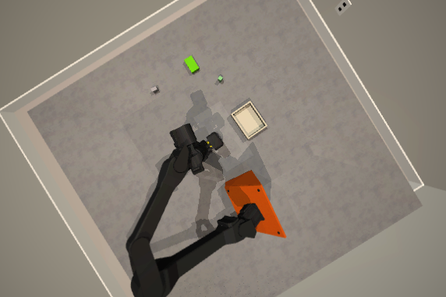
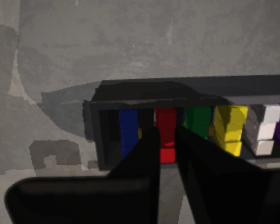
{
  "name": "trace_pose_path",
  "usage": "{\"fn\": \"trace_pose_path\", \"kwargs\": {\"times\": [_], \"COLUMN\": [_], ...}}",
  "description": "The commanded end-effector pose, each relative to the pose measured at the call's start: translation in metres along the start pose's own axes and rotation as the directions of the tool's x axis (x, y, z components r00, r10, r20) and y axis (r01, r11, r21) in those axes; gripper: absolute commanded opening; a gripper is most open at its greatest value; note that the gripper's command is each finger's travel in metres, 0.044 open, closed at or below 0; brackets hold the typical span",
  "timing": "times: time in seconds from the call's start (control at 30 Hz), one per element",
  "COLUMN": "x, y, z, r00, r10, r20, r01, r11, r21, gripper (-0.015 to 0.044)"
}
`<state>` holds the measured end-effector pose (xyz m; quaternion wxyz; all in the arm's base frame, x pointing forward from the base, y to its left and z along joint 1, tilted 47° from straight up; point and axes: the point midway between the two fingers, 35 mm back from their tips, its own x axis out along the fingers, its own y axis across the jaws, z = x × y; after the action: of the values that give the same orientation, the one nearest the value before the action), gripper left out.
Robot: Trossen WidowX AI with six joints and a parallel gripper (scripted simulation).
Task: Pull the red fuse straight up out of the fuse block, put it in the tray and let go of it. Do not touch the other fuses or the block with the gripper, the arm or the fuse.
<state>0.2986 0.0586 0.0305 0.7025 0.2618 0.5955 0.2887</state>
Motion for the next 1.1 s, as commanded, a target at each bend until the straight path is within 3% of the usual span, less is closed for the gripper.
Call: {"fn": "trace_pose_path", "kwargs": {"times": [0.0, 1.07], "x": [-0.003, -0.018], "y": [0.0, -0.001], "z": [0.001, 0.001], "r00": [1.0, 1.0], "r10": [-0.001, 0.0], "r20": [0.002, 0.002], "r01": [0.001, 0.0], "r11": [1.0, 1.0], "r21": [-0.004, -0.002], "gripper": [0.0, 0.0]}}
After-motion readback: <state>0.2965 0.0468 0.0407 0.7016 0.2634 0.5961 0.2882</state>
